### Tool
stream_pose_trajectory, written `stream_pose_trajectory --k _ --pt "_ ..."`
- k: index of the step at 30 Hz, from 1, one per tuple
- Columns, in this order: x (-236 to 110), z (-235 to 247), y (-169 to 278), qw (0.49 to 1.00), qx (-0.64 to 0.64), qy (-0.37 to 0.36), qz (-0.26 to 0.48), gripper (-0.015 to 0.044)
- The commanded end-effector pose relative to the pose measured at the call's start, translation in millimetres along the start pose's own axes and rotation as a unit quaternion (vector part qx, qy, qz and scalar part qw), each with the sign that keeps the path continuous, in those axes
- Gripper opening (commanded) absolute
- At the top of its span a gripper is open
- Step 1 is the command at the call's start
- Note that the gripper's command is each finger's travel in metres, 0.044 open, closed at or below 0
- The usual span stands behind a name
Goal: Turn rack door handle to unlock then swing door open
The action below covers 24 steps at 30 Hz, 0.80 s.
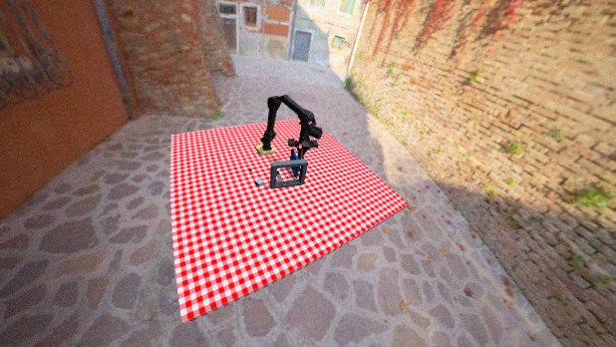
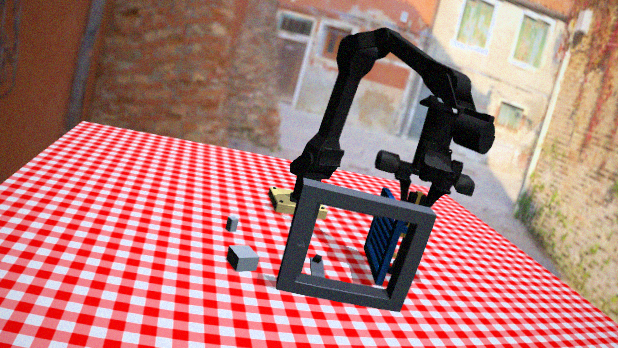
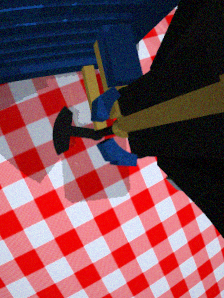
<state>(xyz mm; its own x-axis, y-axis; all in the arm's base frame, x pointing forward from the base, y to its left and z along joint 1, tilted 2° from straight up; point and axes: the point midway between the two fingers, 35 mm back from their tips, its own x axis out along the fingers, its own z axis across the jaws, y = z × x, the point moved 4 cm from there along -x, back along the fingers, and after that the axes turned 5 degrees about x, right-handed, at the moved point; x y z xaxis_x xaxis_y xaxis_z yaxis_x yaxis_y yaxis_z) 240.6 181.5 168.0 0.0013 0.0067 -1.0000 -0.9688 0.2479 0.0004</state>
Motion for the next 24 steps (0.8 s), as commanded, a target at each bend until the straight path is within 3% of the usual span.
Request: stream_pose_trajectory --k 1,3,24 --pt "0.2 -0.3 -0.5 1.0 0.004 0.0 0.001 0.0254" --pt "0.2 -0.3 -0.5 1.0 0.004 0.0 0.001 0.029" --pt "-22.7 1.5 -1.8 1.0 0.004 0.0 0.001 0.029"
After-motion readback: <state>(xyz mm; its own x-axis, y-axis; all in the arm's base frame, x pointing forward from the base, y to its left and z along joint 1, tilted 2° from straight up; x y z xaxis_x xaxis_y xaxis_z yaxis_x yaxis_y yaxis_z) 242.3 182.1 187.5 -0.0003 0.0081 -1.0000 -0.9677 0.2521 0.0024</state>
